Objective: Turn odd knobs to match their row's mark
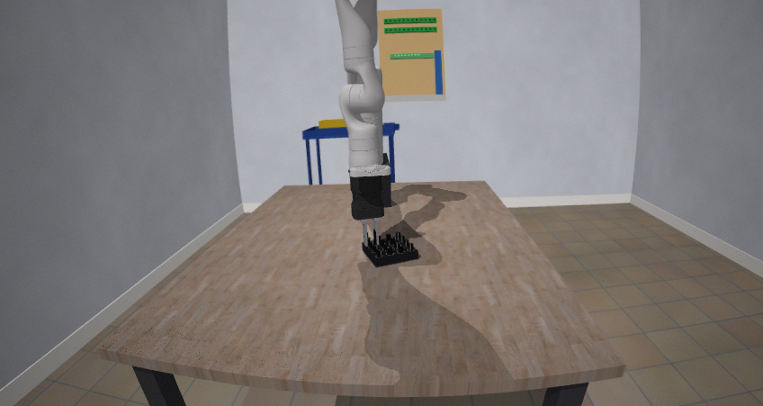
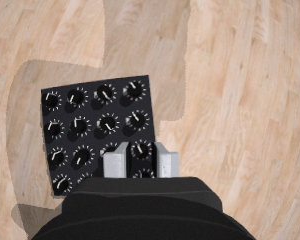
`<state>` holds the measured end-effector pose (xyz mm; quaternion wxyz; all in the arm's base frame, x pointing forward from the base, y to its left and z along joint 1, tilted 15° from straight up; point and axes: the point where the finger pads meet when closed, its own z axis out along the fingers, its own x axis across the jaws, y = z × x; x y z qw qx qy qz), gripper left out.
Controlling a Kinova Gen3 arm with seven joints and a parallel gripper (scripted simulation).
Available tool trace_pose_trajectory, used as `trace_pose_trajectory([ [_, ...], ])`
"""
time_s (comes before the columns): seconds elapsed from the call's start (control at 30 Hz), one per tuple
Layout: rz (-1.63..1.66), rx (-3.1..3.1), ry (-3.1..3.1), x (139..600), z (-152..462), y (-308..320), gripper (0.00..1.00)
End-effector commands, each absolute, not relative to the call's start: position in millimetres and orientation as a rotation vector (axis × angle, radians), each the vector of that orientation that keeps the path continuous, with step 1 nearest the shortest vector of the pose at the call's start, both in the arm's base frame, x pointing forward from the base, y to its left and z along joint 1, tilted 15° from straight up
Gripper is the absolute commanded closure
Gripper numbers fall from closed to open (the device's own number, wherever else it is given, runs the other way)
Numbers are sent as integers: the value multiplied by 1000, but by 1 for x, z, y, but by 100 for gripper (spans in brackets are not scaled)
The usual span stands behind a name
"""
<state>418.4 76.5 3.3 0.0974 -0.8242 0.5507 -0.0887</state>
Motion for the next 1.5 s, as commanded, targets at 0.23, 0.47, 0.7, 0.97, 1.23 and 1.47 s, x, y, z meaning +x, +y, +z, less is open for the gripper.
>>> trace_pose_trajectory([
  [0.23,-268,-2452,1609,420,3,78,70],
  [0.47,-268,-2452,1609,420,3,78,70],
  [0.7,-268,-2452,1609,420,3,78,70],
  [0.97,-268,-2452,1609,420,3,78,70],
  [1.23,-268,-2452,1609,420,3,78,70],
  [1.47,-281,-2527,1502,420,3,78,70],
])
